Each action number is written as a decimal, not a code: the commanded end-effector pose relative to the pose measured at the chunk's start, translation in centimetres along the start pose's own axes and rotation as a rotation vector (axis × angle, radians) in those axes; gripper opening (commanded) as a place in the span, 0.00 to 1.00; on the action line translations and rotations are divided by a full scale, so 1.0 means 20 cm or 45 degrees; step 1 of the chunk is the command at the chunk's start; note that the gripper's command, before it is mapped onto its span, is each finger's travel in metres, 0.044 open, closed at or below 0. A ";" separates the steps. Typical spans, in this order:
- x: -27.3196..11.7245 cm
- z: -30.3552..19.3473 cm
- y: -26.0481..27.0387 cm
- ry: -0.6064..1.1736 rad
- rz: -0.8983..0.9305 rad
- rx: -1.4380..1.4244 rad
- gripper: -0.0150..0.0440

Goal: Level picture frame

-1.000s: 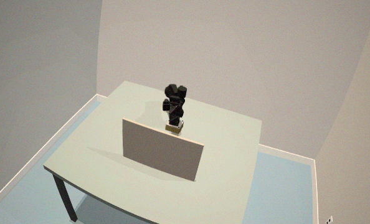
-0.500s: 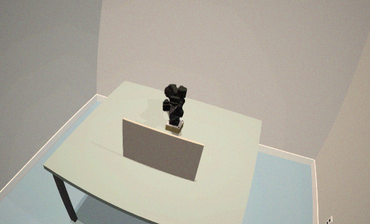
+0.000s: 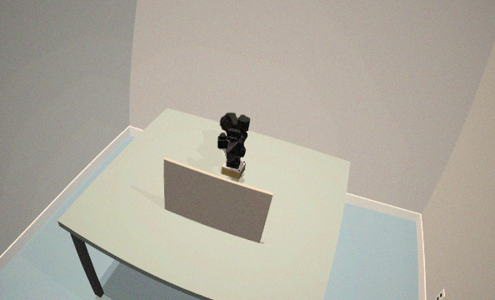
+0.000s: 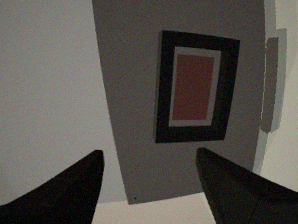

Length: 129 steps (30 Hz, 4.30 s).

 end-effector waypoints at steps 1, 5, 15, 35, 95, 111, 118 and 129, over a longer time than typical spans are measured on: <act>0.00 0.00 0.00 0.001 -0.002 0.004 0.69; 0.00 0.00 0.00 0.001 -0.002 0.004 0.69; 0.00 0.00 0.00 0.001 -0.002 0.004 0.69; 0.00 0.00 0.00 0.001 -0.002 0.004 0.69; 0.51 -0.02 -0.16 -0.003 0.077 0.042 0.69; 0.76 -0.02 -0.20 -0.005 0.092 0.055 0.69; 0.76 -0.02 -0.20 -0.005 0.092 0.055 0.69; 0.81 -0.02 -0.19 -0.005 0.093 0.055 0.69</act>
Point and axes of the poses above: the point midway between the two fingers, 35 mm back from their tips, its own x axis out along the fingers, its own y axis across the jaws, z = x × y, the point moved 10 cm from there along -x, back along the fingers, and after that the axes turned 11 degrees about -x, right-handed, at the moved point
